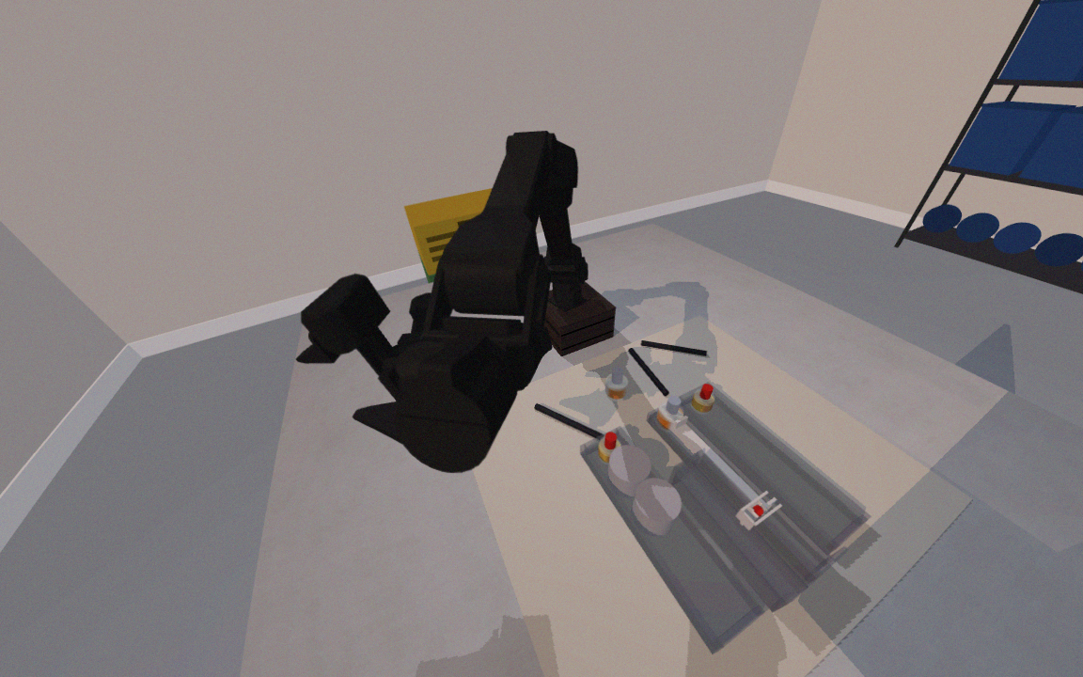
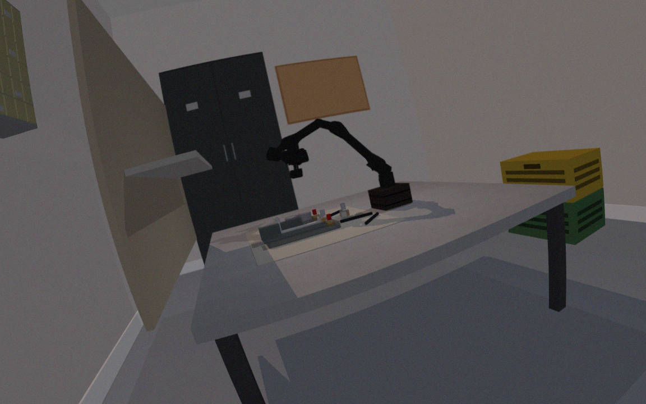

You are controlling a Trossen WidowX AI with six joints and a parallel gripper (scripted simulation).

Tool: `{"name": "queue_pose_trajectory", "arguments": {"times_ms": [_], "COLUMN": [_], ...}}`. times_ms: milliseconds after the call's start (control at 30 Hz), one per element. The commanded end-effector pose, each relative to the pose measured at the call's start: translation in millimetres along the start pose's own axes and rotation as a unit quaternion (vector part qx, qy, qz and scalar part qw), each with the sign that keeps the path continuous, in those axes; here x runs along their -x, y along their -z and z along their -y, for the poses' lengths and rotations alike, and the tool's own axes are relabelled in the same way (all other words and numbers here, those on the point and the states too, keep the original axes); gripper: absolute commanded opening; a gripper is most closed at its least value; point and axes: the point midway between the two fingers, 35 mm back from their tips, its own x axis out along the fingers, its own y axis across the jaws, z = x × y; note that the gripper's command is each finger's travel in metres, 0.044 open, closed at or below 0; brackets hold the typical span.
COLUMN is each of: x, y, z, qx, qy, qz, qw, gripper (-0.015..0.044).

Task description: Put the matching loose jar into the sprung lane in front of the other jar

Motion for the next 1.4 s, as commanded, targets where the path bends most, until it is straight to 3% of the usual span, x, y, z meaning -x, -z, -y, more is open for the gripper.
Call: {"name": "queue_pose_trajectory", "arguments": {"times_ms": [0, 167, 333, 467, 933, 1367], "x": [1, 42, 90, 108, 167, 215], "y": [0, -8, -29, -43, -103, -179], "z": [1, 38, 79, 95, 146, 183], "qx": [0.009, 0.257, 0.507, 0.598, 0.803, 0.833], "qy": [0.004, 0.084, 0.131, 0.135, 0.089, -0.029], "qz": [-0.003, -0.086, -0.204, -0.256, -0.426, -0.551], "qw": [1.0, 0.959, 0.827, 0.747, 0.407, 0.043], "gripper": [0.0426, 0.044, 0.044, 0.044, 0.044, 0.044]}}
